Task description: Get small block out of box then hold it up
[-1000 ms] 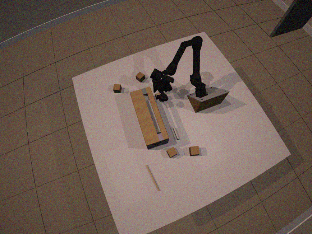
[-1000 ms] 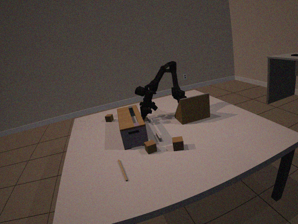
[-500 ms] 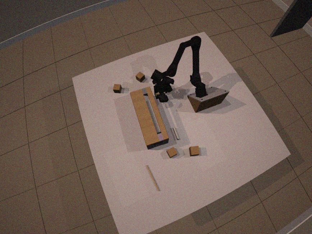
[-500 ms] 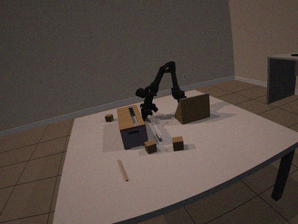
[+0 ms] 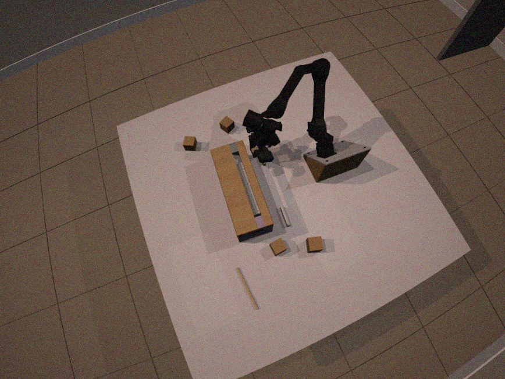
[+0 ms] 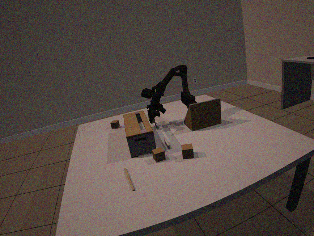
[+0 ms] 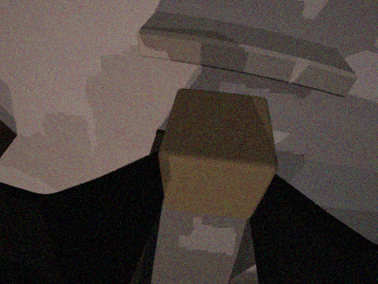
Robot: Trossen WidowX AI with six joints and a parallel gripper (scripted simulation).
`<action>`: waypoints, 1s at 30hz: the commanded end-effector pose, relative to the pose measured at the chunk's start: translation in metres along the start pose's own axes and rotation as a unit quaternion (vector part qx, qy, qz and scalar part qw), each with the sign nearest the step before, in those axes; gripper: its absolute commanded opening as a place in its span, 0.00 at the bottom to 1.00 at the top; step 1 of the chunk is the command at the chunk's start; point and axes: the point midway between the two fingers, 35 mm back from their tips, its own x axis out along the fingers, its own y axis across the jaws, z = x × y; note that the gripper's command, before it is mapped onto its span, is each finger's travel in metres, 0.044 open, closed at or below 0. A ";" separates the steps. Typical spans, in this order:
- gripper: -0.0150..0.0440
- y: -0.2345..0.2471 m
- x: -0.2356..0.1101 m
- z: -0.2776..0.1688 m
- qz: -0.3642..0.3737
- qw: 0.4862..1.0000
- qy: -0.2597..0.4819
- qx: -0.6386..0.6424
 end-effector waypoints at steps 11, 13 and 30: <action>0.25 0.001 -0.026 -0.010 0.005 0.996 0.002 -0.088; 0.25 0.000 -0.027 -0.010 0.004 0.992 0.000 -0.129; 0.25 -0.011 -0.038 -0.009 -0.003 0.884 -0.013 -0.467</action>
